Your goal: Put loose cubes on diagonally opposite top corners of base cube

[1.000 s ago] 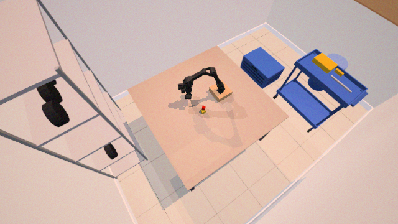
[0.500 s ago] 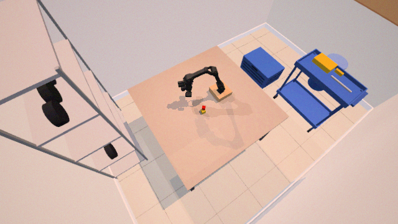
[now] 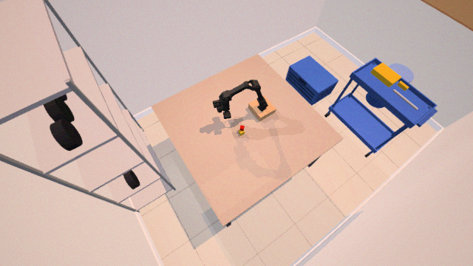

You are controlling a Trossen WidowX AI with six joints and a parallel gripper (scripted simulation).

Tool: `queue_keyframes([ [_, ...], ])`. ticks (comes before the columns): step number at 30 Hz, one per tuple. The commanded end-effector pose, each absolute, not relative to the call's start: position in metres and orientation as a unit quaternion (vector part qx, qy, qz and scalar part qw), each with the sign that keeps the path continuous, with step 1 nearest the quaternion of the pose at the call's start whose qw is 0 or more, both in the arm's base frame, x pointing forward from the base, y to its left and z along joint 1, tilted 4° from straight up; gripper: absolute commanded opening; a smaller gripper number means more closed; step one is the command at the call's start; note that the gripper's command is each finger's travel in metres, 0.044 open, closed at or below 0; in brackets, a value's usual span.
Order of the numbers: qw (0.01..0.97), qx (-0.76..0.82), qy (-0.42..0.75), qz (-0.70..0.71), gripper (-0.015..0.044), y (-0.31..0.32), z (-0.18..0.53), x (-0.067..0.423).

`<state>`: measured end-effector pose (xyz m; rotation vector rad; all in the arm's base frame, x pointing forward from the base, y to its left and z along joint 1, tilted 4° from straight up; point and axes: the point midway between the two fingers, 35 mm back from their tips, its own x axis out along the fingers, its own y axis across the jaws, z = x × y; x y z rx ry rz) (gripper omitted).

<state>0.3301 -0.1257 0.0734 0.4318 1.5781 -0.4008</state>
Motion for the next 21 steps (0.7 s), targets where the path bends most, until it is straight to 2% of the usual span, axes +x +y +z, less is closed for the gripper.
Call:
queue_keyframes([
  [1,0.681,0.159,0.699,-0.150,0.0105,-0.113,0.079,0.334],
  [21,0.703,0.032,0.710,-0.020,0.0105,-0.051,0.081,0.342],
])
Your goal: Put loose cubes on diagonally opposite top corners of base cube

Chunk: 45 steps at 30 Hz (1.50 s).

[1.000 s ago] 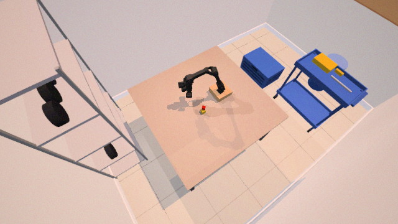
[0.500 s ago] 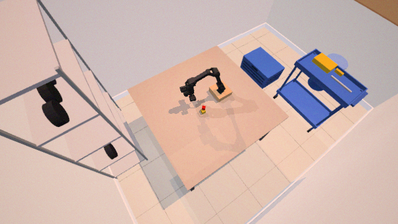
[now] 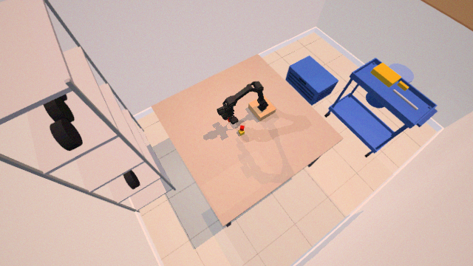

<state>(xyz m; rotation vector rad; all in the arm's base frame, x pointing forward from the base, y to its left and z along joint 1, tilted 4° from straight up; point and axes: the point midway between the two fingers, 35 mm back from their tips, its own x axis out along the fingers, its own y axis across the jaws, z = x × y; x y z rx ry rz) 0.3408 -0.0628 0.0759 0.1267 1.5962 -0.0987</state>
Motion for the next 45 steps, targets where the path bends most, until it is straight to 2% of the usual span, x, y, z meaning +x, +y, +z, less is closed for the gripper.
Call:
queue_keyframes([
  [1,0.703,0.026,0.711,-0.013,0.0105,-0.048,0.081,0.342],
  [37,0.667,-0.194,0.680,0.234,0.0105,0.066,0.079,0.323],
  [45,0.664,-0.203,0.677,0.244,0.0105,0.071,0.077,0.322],
])
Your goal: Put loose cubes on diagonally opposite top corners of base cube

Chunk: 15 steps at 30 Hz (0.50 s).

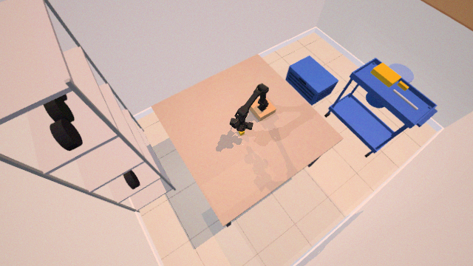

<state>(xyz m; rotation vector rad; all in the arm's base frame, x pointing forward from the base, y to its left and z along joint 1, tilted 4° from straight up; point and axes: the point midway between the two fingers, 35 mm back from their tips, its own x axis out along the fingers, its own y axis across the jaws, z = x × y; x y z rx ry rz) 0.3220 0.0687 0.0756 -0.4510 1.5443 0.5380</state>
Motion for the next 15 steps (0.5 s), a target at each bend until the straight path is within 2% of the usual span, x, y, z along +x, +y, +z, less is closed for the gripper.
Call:
queue_keyframes([
  [1,0.664,-0.203,0.677,0.244,0.0105,0.071,0.074,0.322],
  [15,0.664,-0.203,0.677,0.244,0.0105,0.071,0.049,0.319],
])
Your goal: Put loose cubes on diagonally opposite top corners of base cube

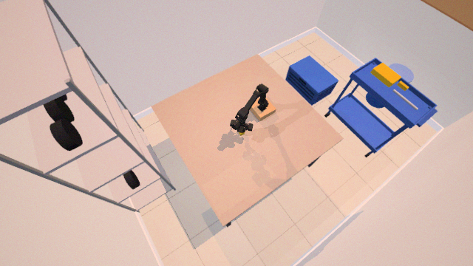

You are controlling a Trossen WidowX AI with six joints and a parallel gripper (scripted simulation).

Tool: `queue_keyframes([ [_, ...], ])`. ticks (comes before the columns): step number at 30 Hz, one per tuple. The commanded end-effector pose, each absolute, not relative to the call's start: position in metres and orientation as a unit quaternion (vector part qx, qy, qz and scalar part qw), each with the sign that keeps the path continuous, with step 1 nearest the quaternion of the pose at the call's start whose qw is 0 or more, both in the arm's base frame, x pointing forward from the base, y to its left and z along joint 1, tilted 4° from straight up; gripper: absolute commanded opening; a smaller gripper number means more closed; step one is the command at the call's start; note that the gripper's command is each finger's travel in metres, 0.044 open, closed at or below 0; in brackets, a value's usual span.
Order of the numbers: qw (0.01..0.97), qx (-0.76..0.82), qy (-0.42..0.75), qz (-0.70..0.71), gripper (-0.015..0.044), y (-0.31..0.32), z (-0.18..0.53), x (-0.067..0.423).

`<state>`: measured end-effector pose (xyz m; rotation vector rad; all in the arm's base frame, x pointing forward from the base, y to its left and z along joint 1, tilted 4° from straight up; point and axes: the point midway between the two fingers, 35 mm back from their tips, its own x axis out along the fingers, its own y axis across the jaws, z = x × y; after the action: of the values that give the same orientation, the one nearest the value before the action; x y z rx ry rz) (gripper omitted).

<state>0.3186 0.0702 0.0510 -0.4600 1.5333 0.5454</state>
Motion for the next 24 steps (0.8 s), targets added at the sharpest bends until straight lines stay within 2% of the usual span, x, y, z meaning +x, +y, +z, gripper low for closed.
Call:
queue_keyframes([
  [1,0.664,-0.203,0.677,0.244,0.0105,0.071,0.049,0.319],
  [24,0.664,-0.203,0.677,0.244,0.0105,0.073,0.020,0.319],
])
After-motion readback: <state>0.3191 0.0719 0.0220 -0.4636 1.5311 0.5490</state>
